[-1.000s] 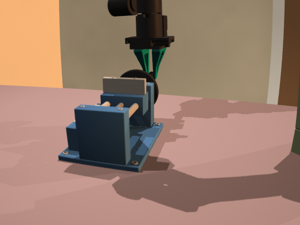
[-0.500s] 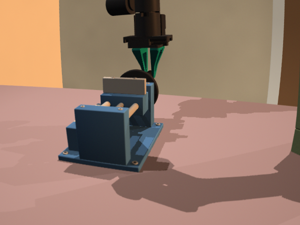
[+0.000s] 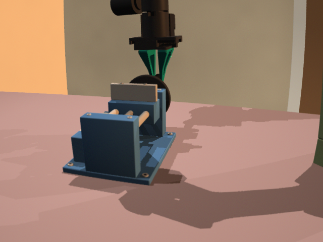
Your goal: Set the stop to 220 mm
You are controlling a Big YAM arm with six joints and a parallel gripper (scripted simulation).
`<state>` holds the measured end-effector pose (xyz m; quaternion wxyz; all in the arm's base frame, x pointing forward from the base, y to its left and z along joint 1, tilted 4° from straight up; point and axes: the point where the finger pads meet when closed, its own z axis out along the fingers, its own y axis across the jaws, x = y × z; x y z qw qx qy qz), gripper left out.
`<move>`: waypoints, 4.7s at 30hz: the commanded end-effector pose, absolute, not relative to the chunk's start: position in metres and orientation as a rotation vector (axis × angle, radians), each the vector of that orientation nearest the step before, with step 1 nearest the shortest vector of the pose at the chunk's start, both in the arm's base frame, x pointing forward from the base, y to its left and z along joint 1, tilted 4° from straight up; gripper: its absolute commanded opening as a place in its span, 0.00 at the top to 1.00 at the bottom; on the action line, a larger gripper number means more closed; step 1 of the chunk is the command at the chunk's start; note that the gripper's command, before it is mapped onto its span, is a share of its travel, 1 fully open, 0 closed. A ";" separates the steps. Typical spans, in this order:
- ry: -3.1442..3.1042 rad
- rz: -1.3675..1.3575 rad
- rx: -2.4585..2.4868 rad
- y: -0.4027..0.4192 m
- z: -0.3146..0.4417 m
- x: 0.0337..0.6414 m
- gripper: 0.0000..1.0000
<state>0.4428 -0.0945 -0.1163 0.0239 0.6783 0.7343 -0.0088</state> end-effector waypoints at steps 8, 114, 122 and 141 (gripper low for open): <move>2.223 0.047 2.049 -0.091 -0.083 0.494 0.94; 2.243 0.010 2.070 -0.103 -0.180 0.490 0.94; 2.251 0.001 2.076 -0.102 -0.184 0.481 0.94; 2.250 -0.002 2.076 -0.103 -0.193 0.472 0.94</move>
